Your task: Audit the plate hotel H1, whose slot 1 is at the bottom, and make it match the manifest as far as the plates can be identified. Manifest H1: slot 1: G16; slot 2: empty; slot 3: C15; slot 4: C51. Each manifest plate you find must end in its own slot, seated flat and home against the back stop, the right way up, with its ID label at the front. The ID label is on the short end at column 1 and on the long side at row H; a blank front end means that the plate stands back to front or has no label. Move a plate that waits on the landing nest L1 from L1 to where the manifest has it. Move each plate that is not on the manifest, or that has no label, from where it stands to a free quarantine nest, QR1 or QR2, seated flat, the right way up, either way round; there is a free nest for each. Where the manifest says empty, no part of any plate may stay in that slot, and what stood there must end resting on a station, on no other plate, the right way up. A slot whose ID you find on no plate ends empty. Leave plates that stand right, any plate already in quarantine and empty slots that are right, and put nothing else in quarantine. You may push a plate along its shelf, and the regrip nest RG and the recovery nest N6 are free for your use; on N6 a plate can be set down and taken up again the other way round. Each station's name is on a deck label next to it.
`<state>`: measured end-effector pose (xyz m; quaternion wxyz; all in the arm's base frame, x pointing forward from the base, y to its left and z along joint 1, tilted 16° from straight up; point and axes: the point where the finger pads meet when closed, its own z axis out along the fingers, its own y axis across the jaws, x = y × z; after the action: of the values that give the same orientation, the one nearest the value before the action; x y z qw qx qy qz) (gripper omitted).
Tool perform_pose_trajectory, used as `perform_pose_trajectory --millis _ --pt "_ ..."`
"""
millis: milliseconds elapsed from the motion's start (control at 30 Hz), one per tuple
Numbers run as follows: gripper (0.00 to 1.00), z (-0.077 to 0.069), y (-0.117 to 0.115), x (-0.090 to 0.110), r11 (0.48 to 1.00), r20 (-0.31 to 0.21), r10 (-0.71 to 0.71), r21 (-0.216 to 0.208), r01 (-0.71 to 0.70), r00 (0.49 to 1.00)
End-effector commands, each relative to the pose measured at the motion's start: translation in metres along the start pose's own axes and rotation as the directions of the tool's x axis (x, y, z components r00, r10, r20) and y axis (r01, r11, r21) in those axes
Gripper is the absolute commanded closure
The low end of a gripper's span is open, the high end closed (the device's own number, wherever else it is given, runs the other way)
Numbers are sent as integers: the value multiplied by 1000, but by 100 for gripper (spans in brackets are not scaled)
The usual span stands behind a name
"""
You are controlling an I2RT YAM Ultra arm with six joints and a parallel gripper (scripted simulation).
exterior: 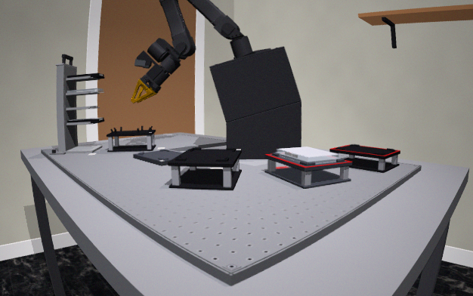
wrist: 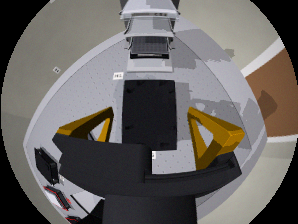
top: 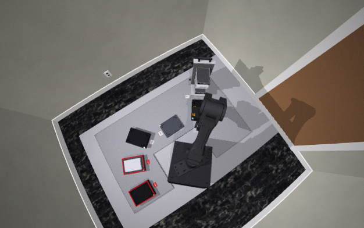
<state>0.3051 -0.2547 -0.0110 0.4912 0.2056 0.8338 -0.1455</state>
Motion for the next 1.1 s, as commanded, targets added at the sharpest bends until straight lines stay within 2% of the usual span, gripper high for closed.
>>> perform_pose_trajectory --millis 0,1067 --pt "0 -3 1 -5 1000 4 -2 -7 2 1000" --pt "0 -74 0 -76 1000 5 -2 -7 2 1000"
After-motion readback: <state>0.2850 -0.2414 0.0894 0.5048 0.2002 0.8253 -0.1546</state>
